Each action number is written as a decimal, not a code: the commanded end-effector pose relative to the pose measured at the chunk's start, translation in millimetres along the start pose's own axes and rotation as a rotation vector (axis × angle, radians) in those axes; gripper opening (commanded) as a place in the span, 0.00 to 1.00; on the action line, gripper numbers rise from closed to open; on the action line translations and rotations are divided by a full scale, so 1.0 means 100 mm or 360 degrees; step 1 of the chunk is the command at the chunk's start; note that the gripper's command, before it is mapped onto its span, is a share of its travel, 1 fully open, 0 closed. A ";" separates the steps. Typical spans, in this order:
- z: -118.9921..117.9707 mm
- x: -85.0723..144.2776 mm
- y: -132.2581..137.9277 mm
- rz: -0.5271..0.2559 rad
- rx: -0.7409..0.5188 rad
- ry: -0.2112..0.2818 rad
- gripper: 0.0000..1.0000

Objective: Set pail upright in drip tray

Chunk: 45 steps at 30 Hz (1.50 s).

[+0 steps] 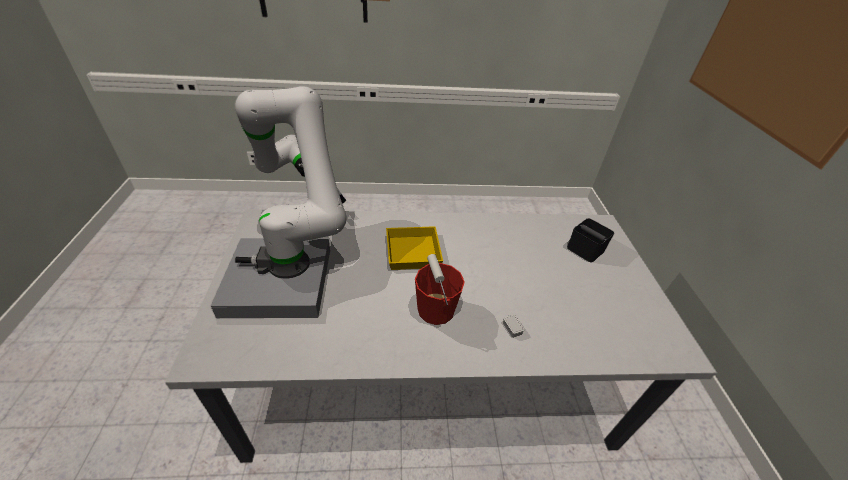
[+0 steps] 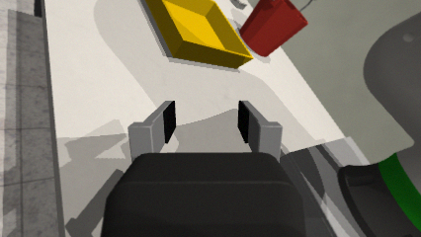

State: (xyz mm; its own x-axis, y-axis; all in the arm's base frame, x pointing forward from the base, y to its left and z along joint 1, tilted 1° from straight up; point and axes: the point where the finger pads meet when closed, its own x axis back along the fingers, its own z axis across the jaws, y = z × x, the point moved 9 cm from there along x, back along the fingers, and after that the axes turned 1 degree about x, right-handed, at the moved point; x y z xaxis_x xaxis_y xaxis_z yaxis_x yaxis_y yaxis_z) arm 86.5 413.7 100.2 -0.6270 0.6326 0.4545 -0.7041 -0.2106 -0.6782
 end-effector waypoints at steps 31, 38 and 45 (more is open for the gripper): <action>-0.11 -0.36 -0.48 -0.0279 -0.0052 0.0088 1.00; -0.15 -0.85 -1.03 -0.0588 -0.0135 0.0156 1.00; -0.09 -1.41 -1.57 -0.0887 -0.0249 0.0190 1.00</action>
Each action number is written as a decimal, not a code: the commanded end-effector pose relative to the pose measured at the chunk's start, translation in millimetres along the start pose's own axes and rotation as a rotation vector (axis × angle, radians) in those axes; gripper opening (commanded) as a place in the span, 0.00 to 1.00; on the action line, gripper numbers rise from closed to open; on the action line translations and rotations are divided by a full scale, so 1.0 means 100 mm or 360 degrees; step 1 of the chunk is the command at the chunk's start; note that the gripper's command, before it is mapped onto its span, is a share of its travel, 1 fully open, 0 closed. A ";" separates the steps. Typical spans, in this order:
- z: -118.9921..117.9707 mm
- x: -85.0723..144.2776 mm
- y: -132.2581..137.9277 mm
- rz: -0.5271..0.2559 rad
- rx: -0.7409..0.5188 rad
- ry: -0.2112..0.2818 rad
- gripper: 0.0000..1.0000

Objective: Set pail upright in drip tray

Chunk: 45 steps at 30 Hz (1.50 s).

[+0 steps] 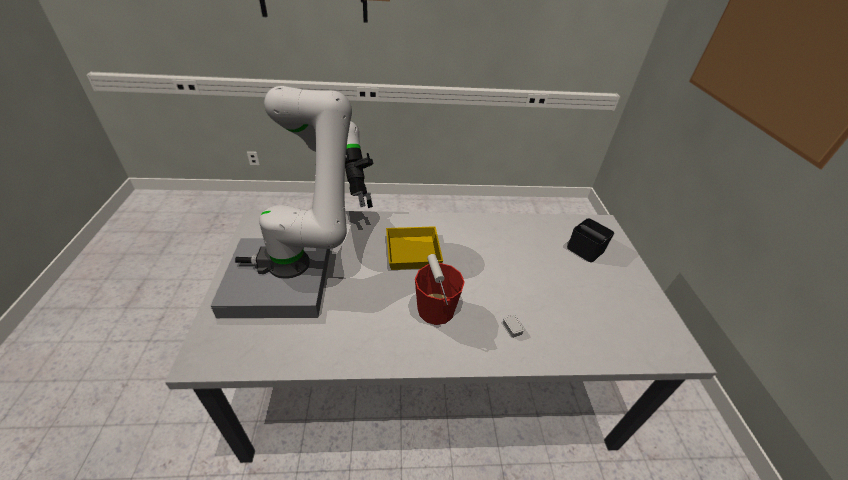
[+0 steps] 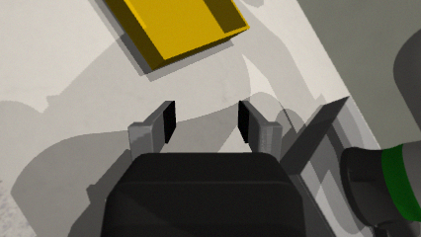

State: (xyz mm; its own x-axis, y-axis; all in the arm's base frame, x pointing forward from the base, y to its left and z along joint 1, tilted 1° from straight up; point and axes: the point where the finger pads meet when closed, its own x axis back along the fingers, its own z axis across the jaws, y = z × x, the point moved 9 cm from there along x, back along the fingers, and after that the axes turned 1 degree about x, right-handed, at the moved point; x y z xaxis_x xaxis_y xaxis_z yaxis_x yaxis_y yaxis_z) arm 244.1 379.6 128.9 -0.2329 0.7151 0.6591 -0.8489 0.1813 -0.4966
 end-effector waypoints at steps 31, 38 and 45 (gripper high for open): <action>1.21 -1.98 -3.40 -0.1151 -0.0766 -0.0238 1.00; 1.90 -2.48 -3.91 -0.1258 -0.0987 -0.0351 1.00; 2.62 -2.90 -4.25 -0.1305 -0.1194 -0.0452 1.00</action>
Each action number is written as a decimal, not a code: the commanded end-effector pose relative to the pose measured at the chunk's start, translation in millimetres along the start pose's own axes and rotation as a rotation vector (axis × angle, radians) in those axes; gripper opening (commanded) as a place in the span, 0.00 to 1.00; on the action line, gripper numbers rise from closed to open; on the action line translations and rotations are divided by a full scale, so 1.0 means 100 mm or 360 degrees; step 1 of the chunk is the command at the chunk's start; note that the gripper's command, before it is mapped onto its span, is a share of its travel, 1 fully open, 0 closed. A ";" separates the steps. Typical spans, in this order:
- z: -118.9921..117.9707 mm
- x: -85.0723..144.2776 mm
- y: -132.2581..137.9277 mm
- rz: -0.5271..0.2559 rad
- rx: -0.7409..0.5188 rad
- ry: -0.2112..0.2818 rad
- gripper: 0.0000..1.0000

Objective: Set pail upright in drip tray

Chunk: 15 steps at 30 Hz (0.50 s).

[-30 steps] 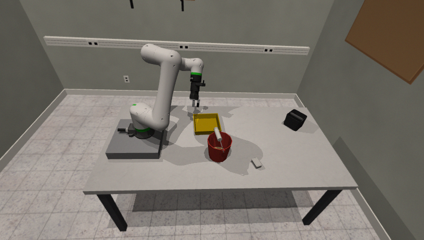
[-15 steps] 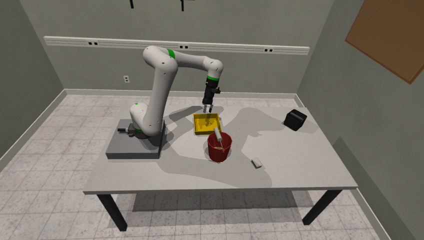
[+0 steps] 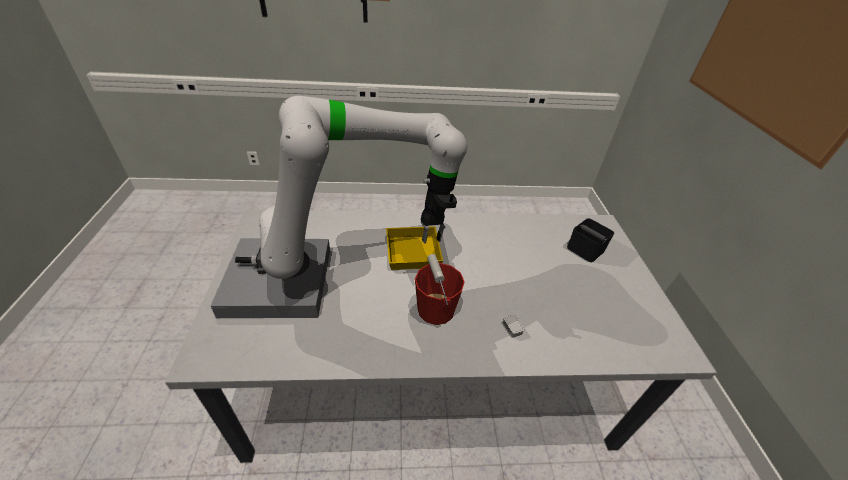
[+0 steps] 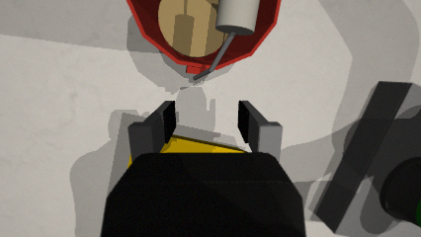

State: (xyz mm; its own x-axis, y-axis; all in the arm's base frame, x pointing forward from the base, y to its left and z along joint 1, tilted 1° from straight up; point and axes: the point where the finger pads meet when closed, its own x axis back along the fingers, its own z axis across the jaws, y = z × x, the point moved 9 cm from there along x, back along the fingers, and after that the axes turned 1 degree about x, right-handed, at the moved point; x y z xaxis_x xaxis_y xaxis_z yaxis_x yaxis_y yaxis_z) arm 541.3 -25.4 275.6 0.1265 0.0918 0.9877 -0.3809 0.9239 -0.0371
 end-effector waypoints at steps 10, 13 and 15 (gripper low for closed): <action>0.58 0.37 -1.22 -0.0089 -0.0236 -0.0238 1.00; 0.58 0.37 -1.23 -0.0089 -0.0238 -0.0240 1.00; 0.59 0.37 -1.24 -0.0090 -0.0239 -0.0241 1.00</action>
